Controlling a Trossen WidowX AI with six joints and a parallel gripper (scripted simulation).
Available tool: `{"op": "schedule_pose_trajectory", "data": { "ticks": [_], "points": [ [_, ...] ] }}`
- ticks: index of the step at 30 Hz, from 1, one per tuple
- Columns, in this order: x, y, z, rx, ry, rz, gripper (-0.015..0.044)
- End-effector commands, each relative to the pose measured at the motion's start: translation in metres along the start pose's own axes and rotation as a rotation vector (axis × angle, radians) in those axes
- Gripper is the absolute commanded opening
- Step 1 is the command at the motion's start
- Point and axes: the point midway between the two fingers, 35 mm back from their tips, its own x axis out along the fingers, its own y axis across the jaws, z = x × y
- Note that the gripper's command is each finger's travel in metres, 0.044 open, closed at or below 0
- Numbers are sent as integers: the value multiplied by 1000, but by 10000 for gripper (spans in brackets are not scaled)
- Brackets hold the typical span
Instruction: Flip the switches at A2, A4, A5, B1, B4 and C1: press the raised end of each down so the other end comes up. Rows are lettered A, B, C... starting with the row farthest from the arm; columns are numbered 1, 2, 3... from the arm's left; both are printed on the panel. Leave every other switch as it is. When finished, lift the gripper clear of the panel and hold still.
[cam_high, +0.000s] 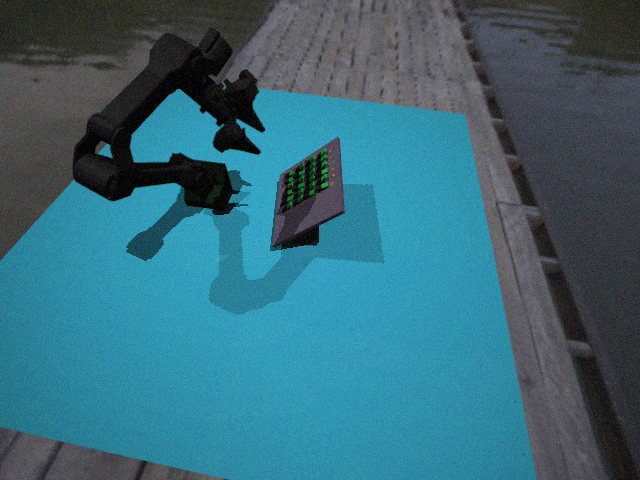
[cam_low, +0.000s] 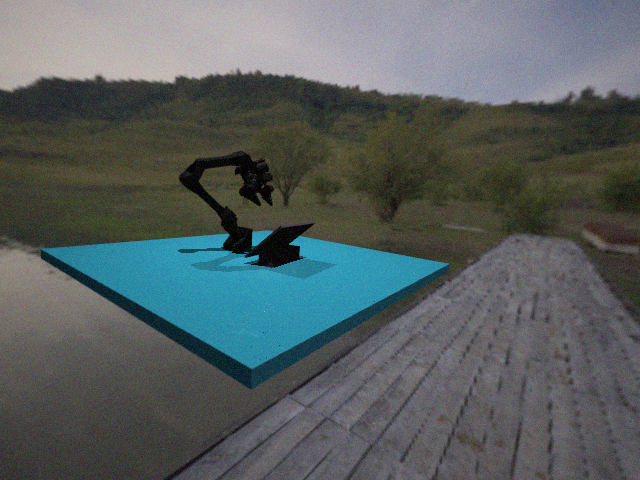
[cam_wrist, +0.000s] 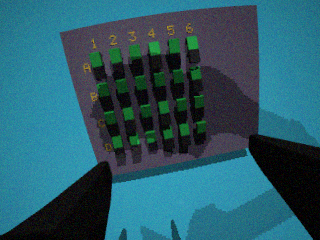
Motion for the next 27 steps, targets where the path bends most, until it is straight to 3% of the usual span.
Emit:
{"op": "schedule_pose_trajectory", "data": {
  "ticks": [1, 9, 15, 20, 23, 27],
  "points": [
    [2, 2, 1, 0, 1, 2, 374],
    [87, 42, 62, -8, 3, 12, 164],
    [94, 43, 65, -8, 2, 9, 6],
    [97, 43, 65, -8, 4, 9, 0],
    [126, 43, 66, -8, 25, 7, 0],
    [129, 42, 66, -7, 27, 7, 0]
  ]
}}
